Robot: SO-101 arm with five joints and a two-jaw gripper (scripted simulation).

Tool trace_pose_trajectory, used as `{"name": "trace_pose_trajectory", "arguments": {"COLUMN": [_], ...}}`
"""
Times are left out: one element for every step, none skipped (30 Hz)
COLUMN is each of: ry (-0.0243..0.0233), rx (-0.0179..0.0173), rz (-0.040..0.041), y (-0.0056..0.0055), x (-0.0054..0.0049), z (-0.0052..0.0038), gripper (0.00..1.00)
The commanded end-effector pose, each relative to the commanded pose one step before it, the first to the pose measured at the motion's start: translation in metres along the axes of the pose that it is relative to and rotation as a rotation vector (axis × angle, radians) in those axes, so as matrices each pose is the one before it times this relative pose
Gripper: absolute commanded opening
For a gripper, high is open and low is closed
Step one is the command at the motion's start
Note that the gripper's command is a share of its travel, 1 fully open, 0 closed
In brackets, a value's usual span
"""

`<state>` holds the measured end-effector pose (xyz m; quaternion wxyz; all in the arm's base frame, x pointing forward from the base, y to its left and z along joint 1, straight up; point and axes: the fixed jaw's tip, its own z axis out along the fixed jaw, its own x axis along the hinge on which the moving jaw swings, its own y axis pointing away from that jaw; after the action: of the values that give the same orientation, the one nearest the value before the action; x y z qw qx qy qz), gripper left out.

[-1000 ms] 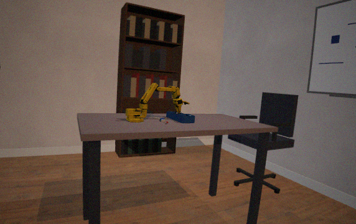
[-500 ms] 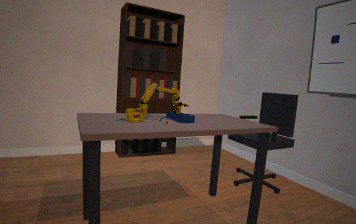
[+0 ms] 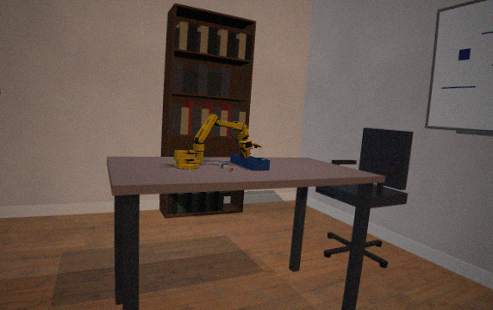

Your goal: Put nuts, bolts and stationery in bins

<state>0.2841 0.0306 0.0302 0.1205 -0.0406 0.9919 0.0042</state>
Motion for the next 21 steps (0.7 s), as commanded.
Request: {"name": "trace_pose_trajectory", "arguments": {"ry": [-0.09738, 0.0, 0.0, 0.0, 0.0, 0.0, 0.0, 0.0, 0.0, 0.0, 0.0, 0.0, 0.0, 0.0, 0.0, 0.0, 0.0, 0.0, 0.0, 0.0, 0.0], "rx": [-0.00477, 0.0, 0.0, 0.0, 0.0, 0.0, 0.0, 0.0, 0.0, 0.0, 0.0, 0.0, -0.00001, 0.0, 0.0, 0.0, 0.0, 0.0, 0.0, 0.0, 0.0], "rz": [0.00273, 0.0, 0.0, 0.0, 0.0, 0.0, 0.0, 0.0, 0.0, 0.0, 0.0, 0.0, 0.0, 0.0, 0.0, 0.0, 0.0, 0.0, 0.0, 0.0, 0.0], "y": [0.00331, 0.0, 0.0, 0.0, 0.0, 0.0, 0.0, 0.0, 0.0, 0.0, 0.0, 0.0, -0.00001, 0.0, 0.00001, 0.0, 0.0, 0.0, 0.0, 0.0, 0.0], "x": [-0.01402, 0.0, 0.0, 0.0, 0.0, 0.0, 0.0, 0.0, 0.0, 0.0, 0.0, 0.0, 0.0, 0.00003, 0.00006, 0.0001, 0.00014, 0.00017, 0.0002, 0.0002, 0.0002], "z": [-0.018607, 0.0, 0.0, 0.0, 0.0, 0.0, 0.0, 0.0, 0.0, 0.0, 0.0, 0.0, 0.000019, 0.000094, 0.000224, 0.000371, 0.000513, 0.000625, 0.000695, 0.000719, 0.000695], "gripper": [0.0, 0.0, 0.0, 0.0, 0.0, 0.0, 0.0, 0.0, 0.0, 0.0, 0.0, 0.0, 0.0, 0.0, 0.0, 0.0, 0.0, 0.0, 0.0, 0.0, 0.0]}}
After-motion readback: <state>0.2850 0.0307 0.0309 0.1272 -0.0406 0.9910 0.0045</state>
